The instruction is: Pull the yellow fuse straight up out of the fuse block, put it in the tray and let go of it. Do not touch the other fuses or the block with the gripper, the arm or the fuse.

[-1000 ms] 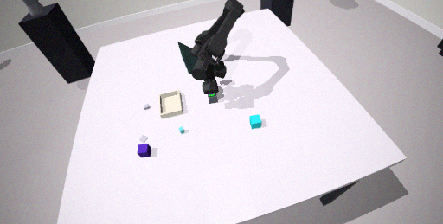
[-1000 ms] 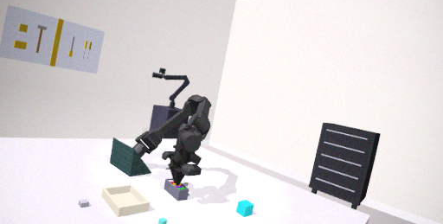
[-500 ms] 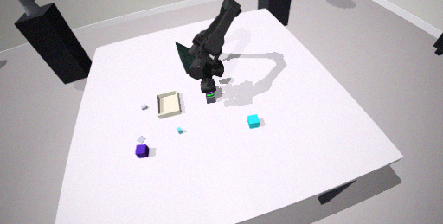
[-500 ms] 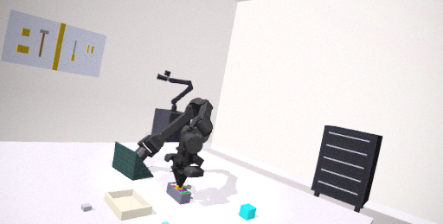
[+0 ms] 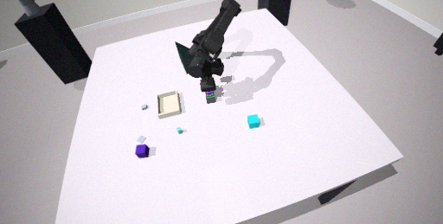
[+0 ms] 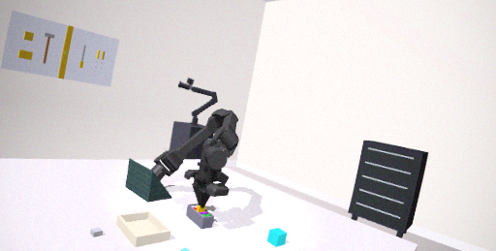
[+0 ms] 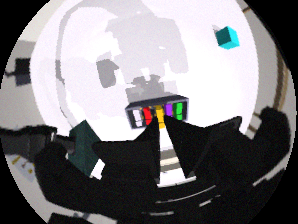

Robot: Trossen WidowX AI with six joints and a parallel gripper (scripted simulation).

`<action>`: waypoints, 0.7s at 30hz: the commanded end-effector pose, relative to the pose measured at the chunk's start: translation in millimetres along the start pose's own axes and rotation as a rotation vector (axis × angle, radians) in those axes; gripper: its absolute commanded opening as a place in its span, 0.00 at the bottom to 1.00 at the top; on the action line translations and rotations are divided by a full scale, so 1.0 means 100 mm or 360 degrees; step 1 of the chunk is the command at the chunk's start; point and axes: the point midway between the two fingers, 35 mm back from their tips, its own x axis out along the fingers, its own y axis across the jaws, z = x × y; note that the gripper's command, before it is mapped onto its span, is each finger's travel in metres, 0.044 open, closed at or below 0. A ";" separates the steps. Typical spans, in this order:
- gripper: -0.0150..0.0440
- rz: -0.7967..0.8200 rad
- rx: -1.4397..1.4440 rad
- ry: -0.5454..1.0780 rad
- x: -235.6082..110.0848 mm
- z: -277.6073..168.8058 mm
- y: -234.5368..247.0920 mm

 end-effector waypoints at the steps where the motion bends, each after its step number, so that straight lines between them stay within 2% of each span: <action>1: 0.25 0.0003 -0.0004 0.0005 -0.03 0.00 0.00; 21: 0.25 0.0002 -0.0003 0.0004 -0.13 0.00 0.00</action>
